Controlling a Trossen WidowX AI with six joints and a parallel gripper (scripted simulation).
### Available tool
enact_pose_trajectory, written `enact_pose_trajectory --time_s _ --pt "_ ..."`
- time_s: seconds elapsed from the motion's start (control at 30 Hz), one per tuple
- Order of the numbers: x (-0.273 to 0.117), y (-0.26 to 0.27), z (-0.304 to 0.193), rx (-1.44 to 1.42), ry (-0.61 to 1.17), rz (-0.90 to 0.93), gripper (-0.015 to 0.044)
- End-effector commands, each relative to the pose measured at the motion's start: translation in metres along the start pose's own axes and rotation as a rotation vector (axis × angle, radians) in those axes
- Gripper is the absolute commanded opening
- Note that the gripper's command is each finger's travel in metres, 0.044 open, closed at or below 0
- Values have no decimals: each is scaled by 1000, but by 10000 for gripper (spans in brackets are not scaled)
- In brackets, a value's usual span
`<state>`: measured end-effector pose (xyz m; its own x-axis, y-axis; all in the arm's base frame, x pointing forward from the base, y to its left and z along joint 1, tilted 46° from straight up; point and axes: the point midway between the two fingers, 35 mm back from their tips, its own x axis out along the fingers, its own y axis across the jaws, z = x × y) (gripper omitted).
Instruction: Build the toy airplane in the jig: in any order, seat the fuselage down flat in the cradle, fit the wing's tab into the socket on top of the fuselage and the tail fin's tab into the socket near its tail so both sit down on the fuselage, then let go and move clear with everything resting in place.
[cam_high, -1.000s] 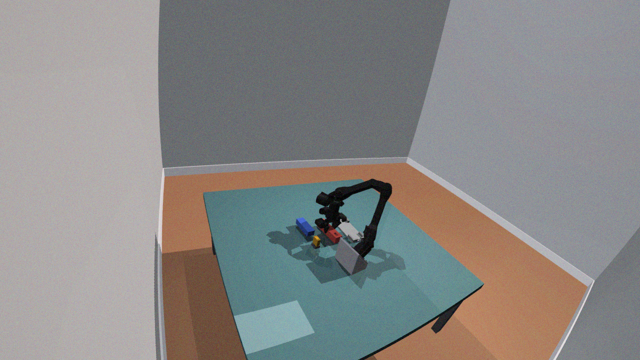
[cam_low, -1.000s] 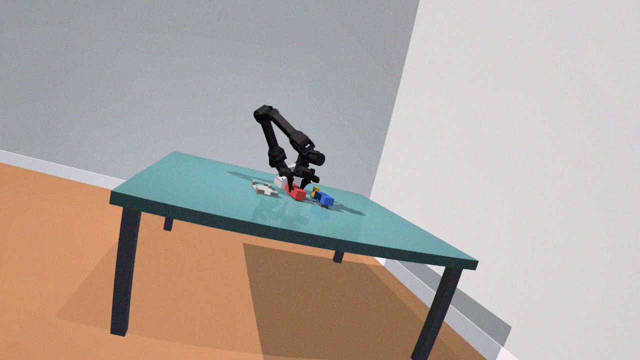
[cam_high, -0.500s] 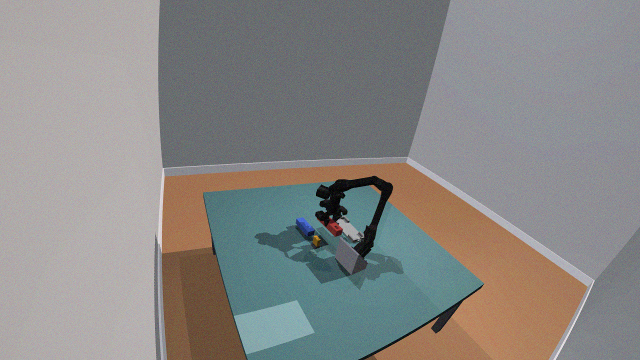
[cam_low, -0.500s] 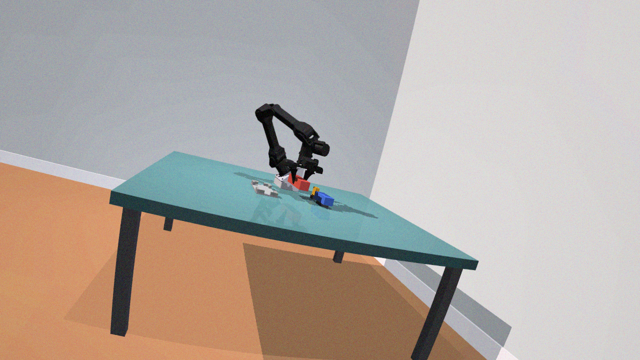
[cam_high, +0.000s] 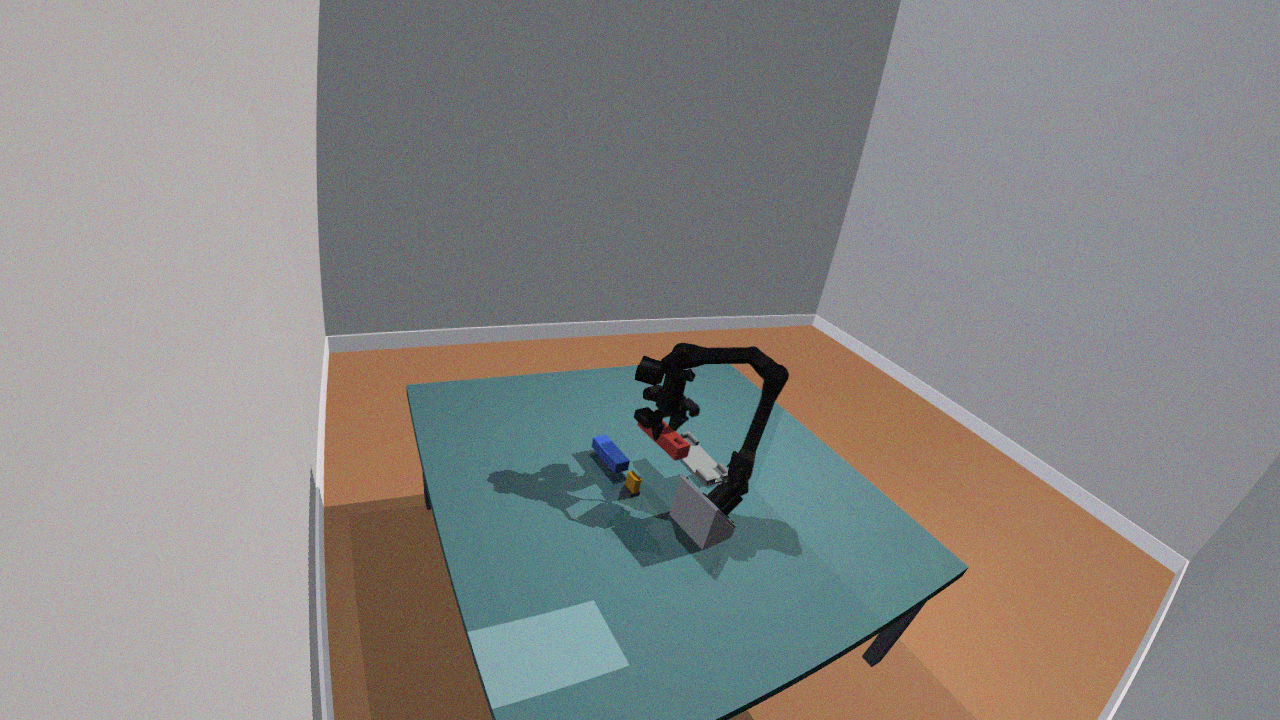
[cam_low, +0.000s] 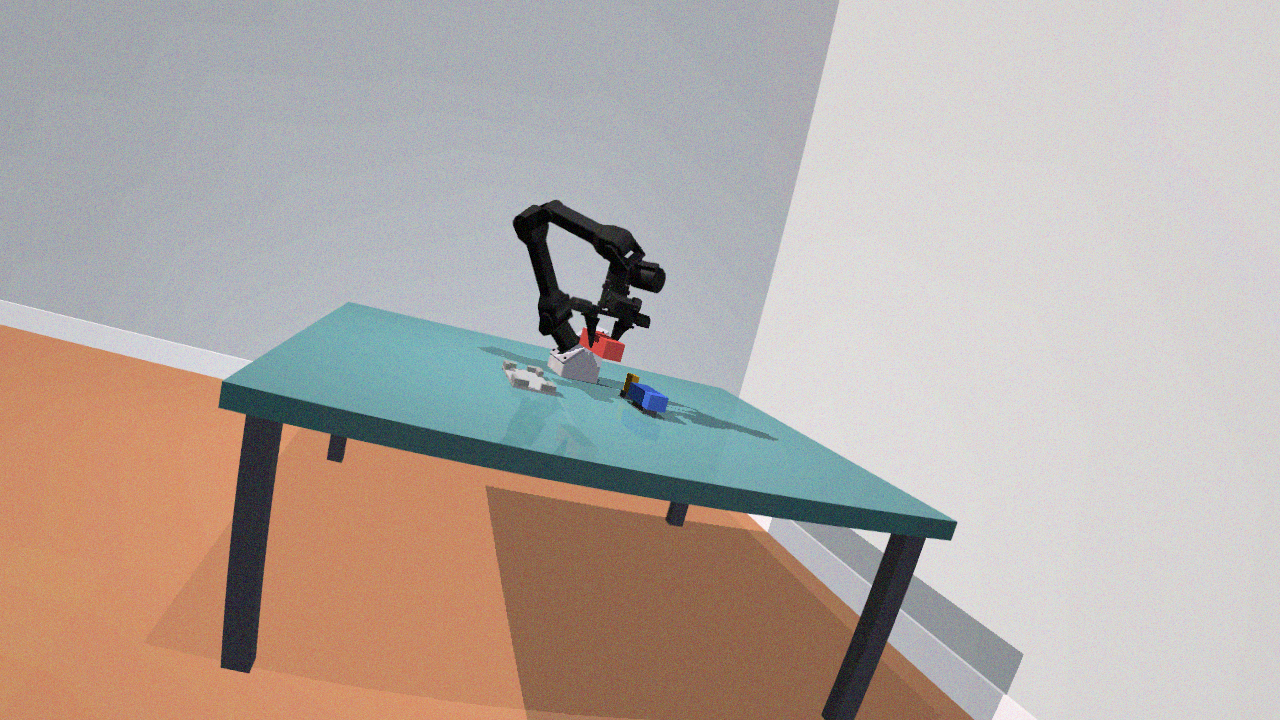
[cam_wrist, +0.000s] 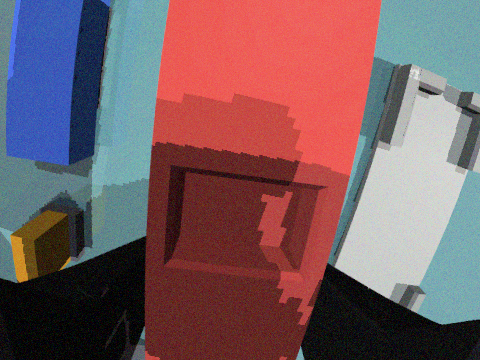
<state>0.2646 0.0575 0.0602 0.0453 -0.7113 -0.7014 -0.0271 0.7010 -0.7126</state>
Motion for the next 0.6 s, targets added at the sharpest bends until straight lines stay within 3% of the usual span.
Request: enact_pose_trajectory --time_s 0.0,0.2,0.57 --pt "-14 0 -1 6 -4 7 0" --pt "-28 -1 -3 7 -3 3 0" --pt "-15 -28 3 13 -4 19 0"
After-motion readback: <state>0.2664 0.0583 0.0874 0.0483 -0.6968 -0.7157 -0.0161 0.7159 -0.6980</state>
